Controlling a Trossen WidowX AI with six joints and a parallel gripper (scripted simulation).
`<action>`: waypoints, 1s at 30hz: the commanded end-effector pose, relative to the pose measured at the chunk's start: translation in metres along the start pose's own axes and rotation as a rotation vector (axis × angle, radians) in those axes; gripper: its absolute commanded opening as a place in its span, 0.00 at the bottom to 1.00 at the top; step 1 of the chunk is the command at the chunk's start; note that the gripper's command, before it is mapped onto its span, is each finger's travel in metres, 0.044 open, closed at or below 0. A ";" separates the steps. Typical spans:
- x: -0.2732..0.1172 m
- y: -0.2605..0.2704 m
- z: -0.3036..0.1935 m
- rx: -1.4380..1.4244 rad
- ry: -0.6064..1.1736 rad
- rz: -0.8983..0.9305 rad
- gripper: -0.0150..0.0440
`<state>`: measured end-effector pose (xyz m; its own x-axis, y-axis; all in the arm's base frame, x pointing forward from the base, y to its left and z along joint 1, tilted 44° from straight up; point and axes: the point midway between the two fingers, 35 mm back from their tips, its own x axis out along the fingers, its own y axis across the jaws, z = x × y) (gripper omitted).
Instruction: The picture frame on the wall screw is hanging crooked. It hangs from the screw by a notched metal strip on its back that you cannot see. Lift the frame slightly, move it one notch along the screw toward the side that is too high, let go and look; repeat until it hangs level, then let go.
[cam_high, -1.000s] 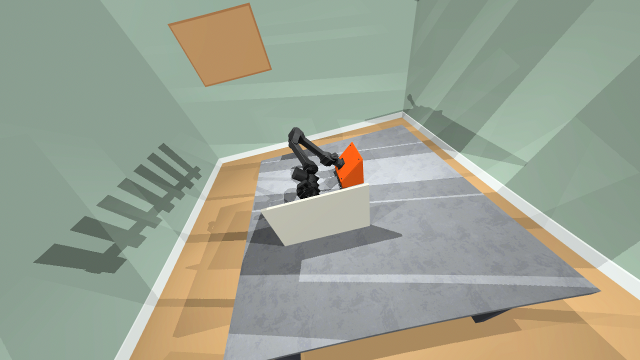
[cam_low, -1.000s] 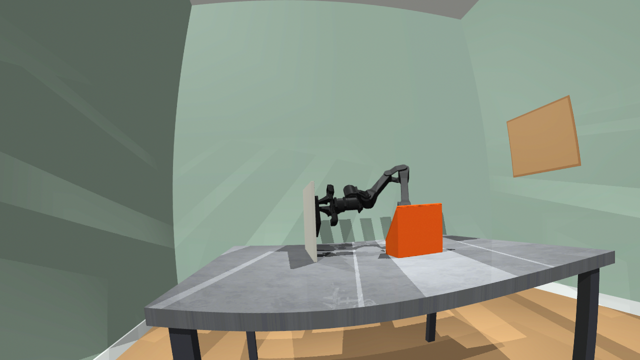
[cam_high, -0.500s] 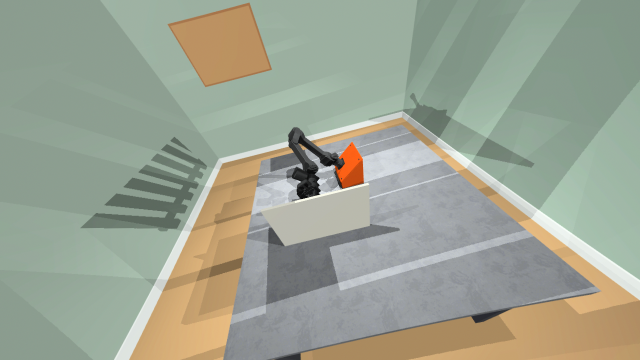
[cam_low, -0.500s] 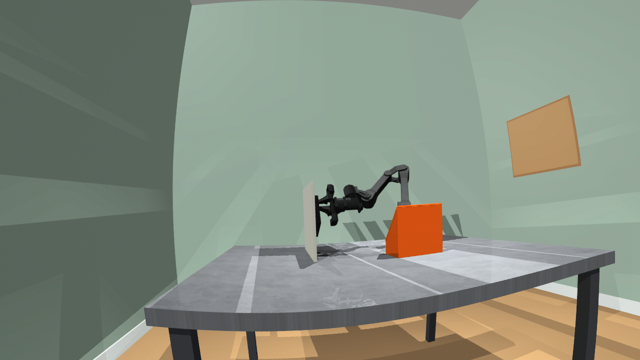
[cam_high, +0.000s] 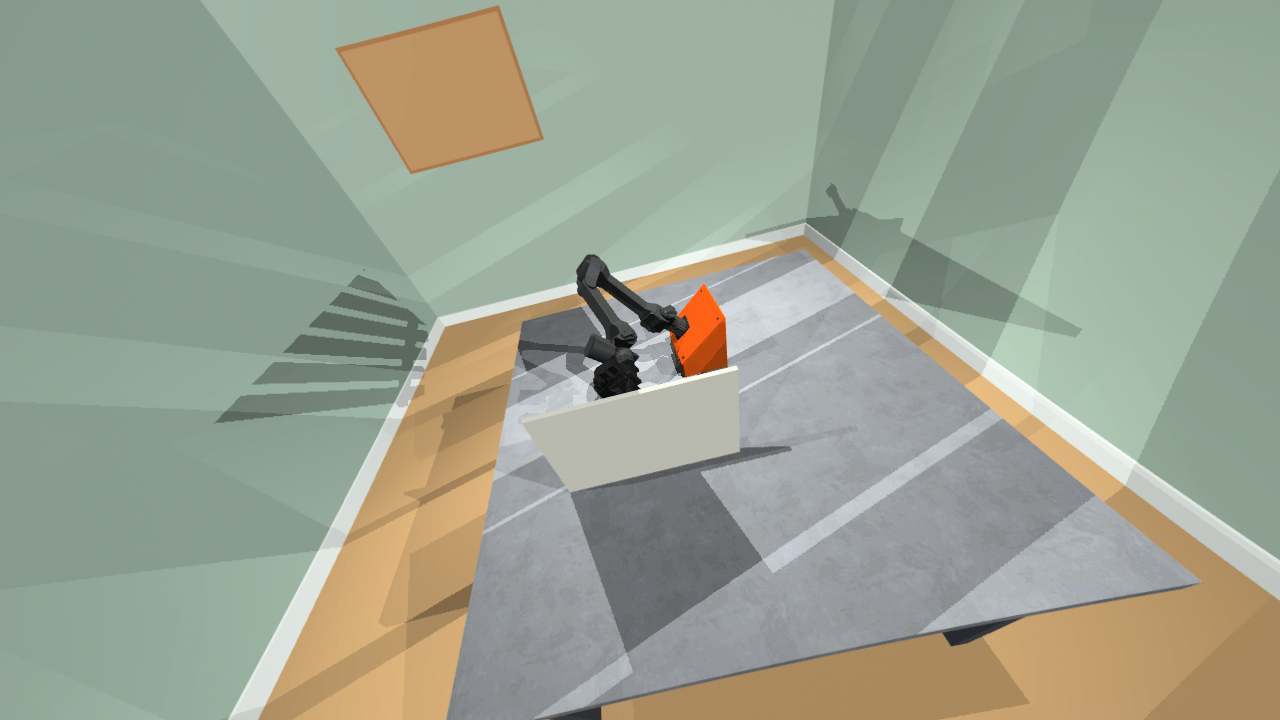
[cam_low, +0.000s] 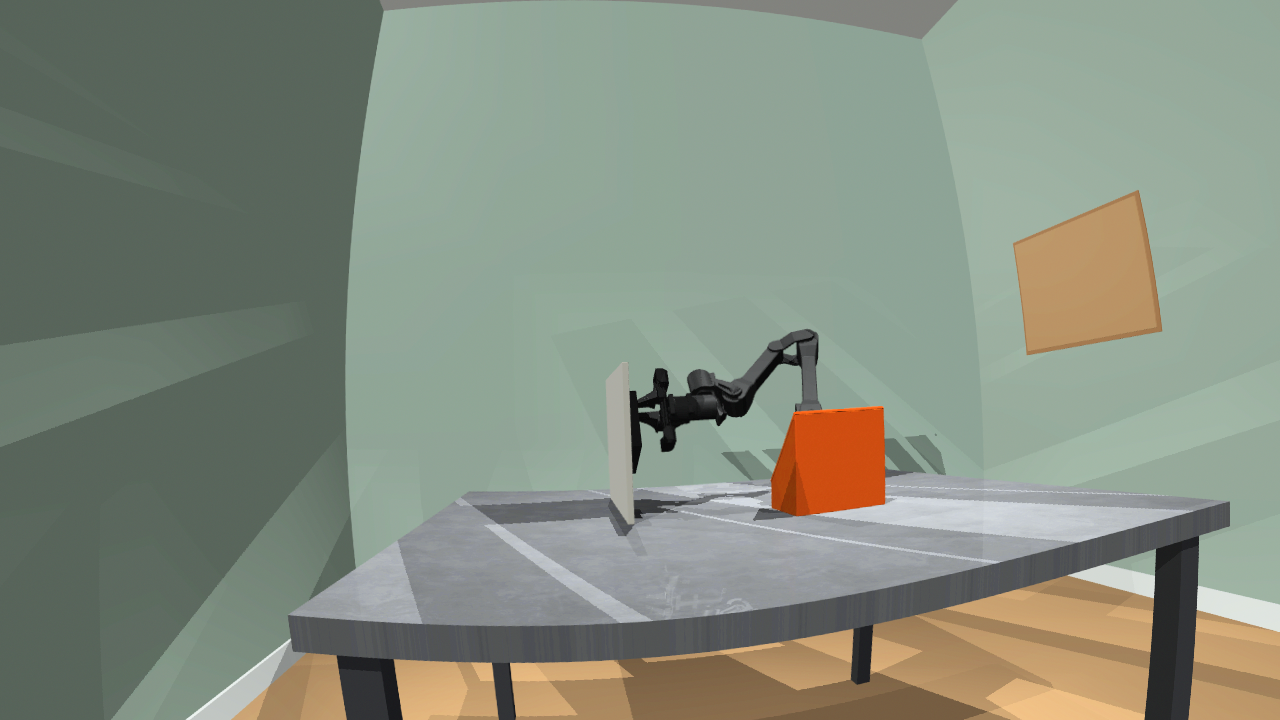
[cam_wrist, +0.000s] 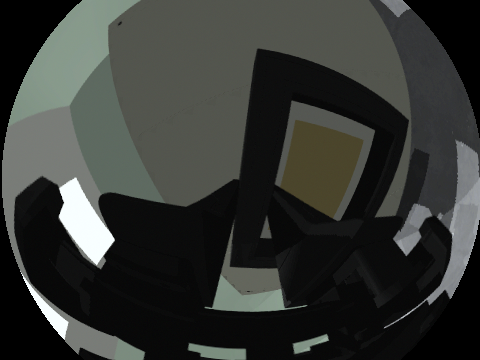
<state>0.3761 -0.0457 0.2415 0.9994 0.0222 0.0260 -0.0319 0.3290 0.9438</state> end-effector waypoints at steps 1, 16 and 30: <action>0.000 0.001 -0.001 -0.006 0.004 0.009 0.25; 0.000 -0.004 -0.001 -0.006 0.004 0.009 0.25; 0.000 -0.006 0.000 -0.001 -0.002 0.004 0.25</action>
<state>0.3764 -0.0478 0.2357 0.9993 0.0226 0.0294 -0.0352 0.3300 0.9433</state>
